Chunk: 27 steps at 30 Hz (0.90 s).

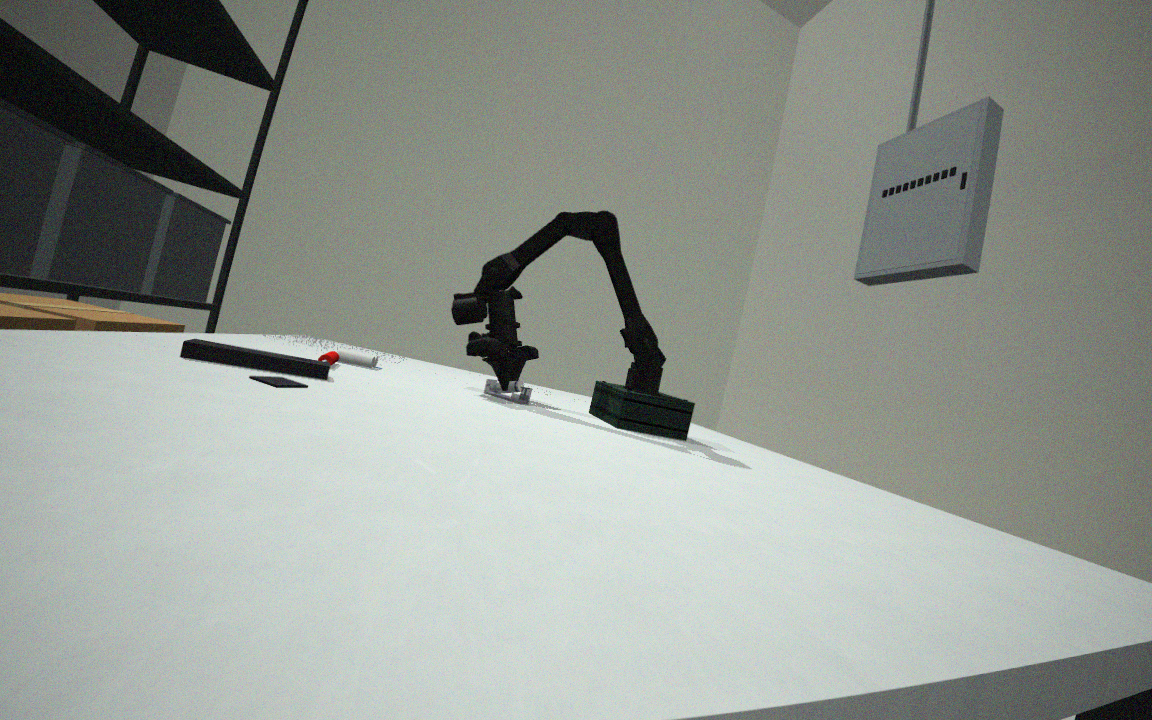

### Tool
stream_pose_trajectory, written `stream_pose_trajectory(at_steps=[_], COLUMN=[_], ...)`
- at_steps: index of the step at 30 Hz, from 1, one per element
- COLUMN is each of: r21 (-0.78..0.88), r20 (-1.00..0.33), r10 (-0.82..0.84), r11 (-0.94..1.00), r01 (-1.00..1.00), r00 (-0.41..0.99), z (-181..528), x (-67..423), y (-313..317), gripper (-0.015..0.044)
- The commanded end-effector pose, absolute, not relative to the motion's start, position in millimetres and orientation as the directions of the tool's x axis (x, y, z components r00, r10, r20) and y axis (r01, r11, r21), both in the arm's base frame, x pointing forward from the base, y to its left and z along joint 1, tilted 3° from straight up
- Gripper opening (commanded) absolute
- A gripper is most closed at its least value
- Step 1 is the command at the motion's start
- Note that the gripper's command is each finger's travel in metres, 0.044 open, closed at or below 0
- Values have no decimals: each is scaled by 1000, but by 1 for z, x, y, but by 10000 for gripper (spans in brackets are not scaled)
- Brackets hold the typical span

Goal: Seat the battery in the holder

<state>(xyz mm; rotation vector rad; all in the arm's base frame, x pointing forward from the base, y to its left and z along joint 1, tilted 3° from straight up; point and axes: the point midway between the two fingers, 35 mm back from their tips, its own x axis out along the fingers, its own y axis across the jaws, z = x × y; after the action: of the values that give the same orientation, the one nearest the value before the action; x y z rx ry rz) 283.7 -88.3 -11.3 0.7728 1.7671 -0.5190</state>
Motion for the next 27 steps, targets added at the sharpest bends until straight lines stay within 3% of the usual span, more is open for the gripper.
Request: stream_pose_trajectory(at_steps=[1, 27], r21=[22, 18], r20=[-960, -991], r10=[215, 111], r11=[693, 685], r01=[721, 729], r00=[-178, -80], z=[-13, -17], x=[286, 283], y=[-91, -87], gripper=[80, 80])
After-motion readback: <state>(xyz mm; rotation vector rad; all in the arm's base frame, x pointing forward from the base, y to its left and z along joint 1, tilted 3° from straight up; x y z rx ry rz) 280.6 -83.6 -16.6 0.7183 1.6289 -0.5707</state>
